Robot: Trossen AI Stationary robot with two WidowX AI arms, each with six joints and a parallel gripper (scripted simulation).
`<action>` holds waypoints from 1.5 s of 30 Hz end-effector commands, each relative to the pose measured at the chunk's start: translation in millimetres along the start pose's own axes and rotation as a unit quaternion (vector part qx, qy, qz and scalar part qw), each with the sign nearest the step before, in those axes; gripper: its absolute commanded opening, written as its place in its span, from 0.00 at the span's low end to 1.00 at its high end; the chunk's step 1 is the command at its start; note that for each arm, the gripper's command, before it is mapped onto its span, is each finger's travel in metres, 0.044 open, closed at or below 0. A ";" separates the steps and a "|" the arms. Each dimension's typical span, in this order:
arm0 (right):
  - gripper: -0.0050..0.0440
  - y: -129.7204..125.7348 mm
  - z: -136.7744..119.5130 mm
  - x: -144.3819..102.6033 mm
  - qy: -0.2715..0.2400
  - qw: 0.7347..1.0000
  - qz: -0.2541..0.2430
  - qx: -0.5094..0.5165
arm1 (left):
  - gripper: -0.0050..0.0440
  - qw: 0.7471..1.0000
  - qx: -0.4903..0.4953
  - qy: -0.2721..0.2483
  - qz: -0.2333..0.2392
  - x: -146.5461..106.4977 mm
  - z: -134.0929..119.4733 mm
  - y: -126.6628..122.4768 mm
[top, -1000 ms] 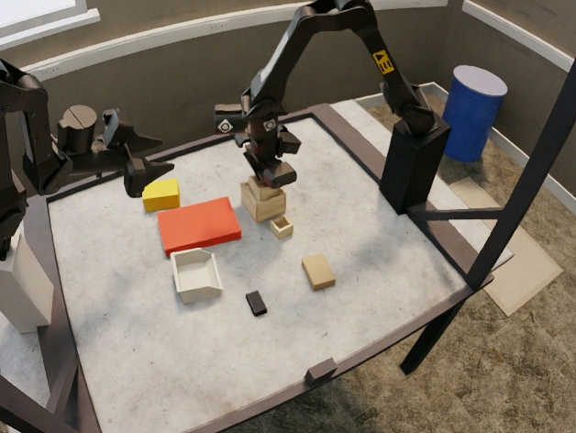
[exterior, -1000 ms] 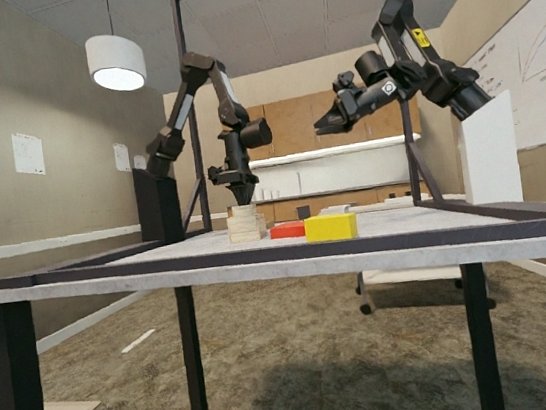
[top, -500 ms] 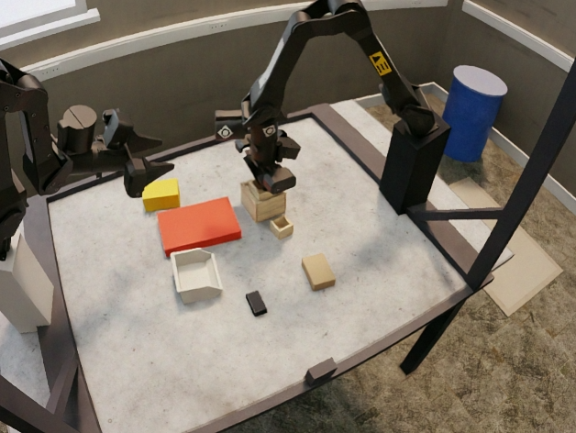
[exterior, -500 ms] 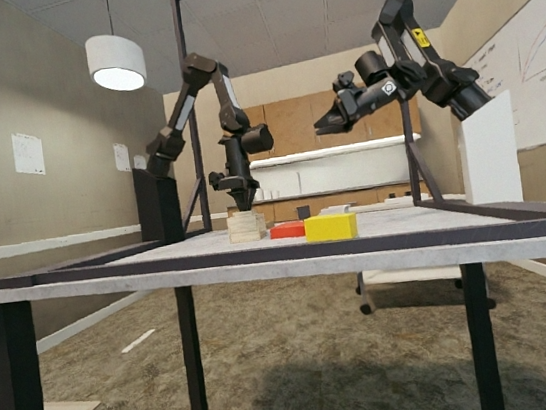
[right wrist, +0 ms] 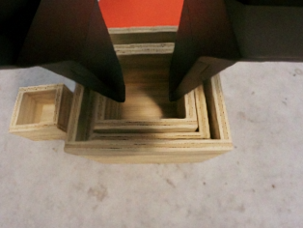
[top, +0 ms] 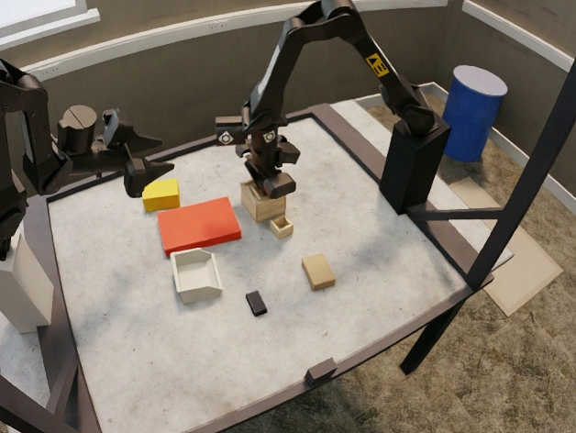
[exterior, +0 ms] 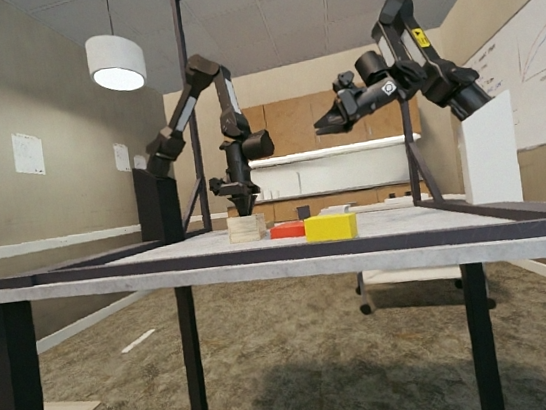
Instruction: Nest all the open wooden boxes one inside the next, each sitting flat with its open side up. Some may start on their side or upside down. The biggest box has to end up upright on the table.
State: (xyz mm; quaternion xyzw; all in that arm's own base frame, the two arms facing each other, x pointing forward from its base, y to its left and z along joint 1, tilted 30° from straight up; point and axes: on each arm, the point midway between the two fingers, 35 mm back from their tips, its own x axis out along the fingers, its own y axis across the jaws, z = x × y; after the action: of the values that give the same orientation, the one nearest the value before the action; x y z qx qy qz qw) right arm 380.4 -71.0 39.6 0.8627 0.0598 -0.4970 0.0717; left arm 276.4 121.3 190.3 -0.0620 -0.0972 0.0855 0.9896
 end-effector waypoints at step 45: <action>0.21 1.5 -5.5 4.8 0.010 1.000 0.004 -0.002 | 0.92 1.000 -0.001 -0.001 0.001 0.0 0.6 0.9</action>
State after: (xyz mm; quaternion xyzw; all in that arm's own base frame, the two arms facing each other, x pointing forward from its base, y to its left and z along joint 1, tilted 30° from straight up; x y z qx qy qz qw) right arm 385.7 -70.7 31.1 0.8635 0.0598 -0.4955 0.0722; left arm 276.4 121.3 190.3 -0.0620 -0.0972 0.0855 0.9896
